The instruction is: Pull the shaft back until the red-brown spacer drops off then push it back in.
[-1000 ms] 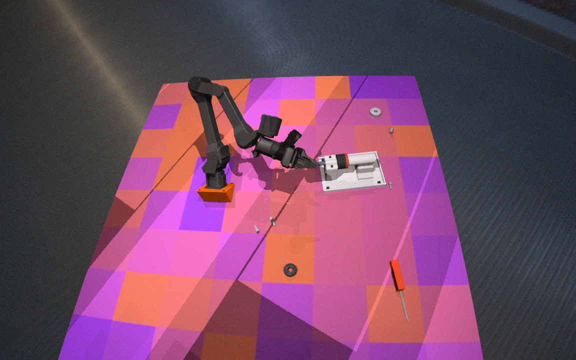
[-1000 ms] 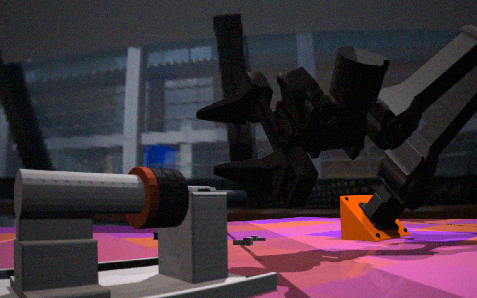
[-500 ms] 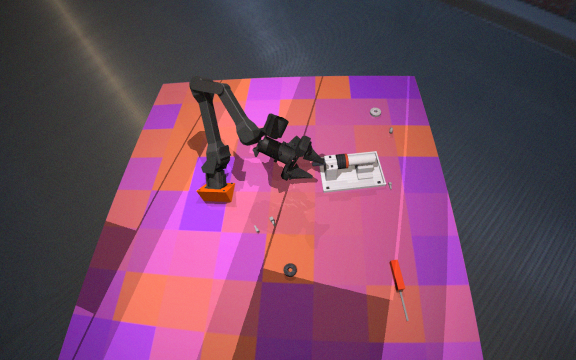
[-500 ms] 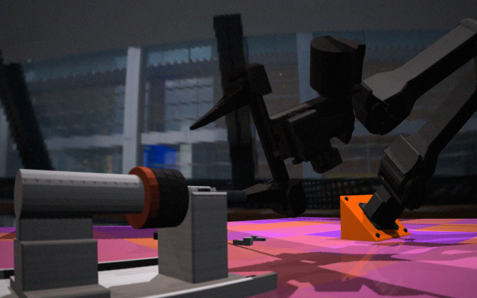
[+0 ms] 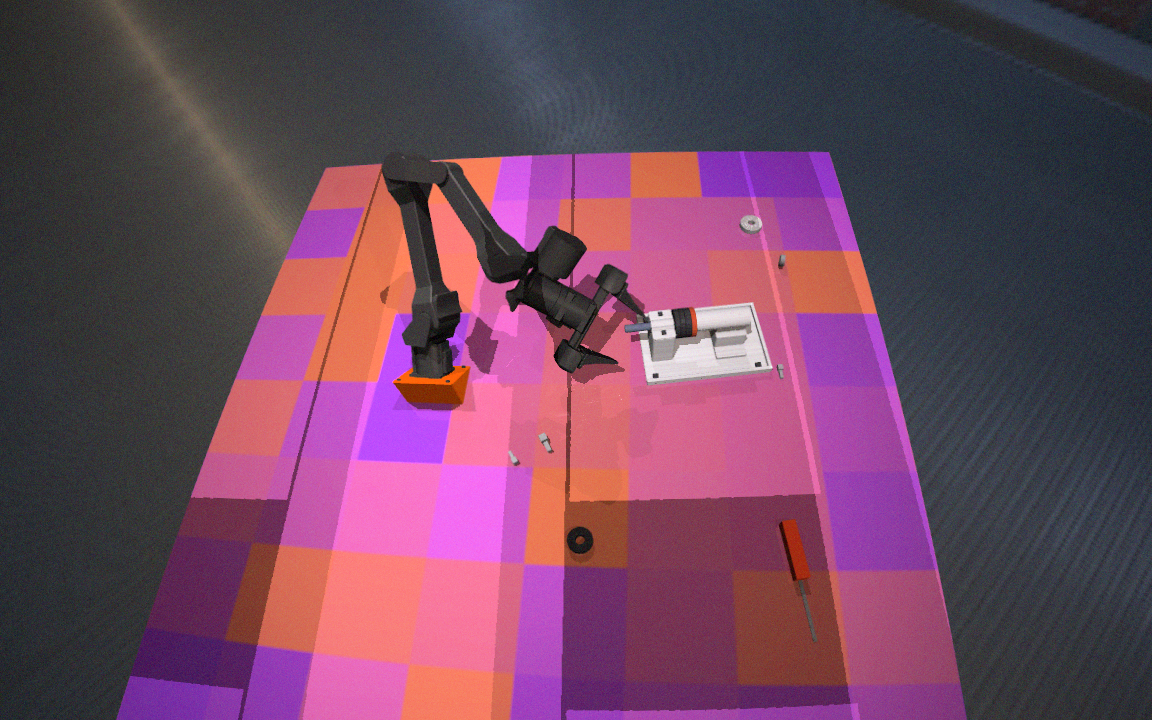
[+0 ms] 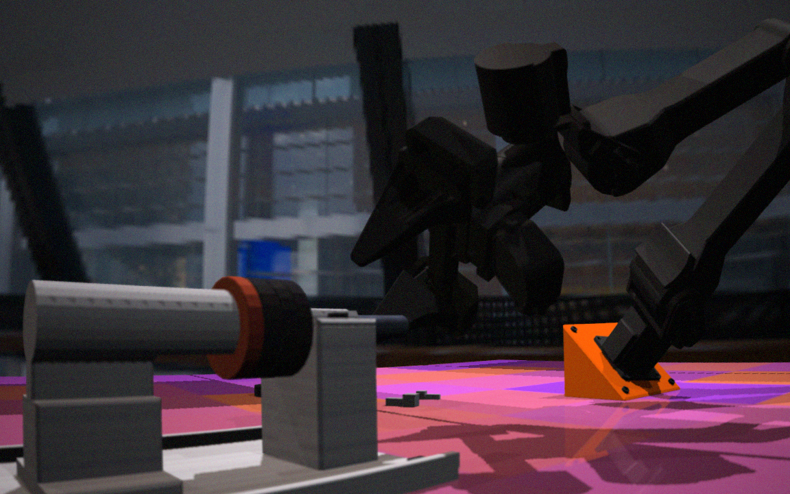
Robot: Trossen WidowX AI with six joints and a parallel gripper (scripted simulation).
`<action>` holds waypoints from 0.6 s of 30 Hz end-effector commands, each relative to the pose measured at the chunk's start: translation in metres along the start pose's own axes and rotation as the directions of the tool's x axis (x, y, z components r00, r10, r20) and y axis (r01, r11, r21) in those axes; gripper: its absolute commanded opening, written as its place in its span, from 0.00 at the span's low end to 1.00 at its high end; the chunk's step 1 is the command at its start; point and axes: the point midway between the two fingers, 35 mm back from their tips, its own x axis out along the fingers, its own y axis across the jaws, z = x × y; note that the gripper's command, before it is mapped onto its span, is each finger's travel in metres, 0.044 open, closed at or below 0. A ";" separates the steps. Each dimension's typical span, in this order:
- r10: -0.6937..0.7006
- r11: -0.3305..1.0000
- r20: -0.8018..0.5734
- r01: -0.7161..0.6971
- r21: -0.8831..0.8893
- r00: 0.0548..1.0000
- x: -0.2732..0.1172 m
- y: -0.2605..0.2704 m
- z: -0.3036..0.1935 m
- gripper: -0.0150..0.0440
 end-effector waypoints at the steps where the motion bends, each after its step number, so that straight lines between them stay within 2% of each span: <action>1: -0.021 0.747 0.226 0.166 -0.643 0.974 -0.011 -0.014 0.013 1.00; 5: -0.029 0.618 0.265 0.226 -0.753 0.964 -0.014 -0.016 0.015 1.00; 18: -0.030 0.611 0.267 0.230 -0.758 0.963 -0.014 -0.016 0.016 1.00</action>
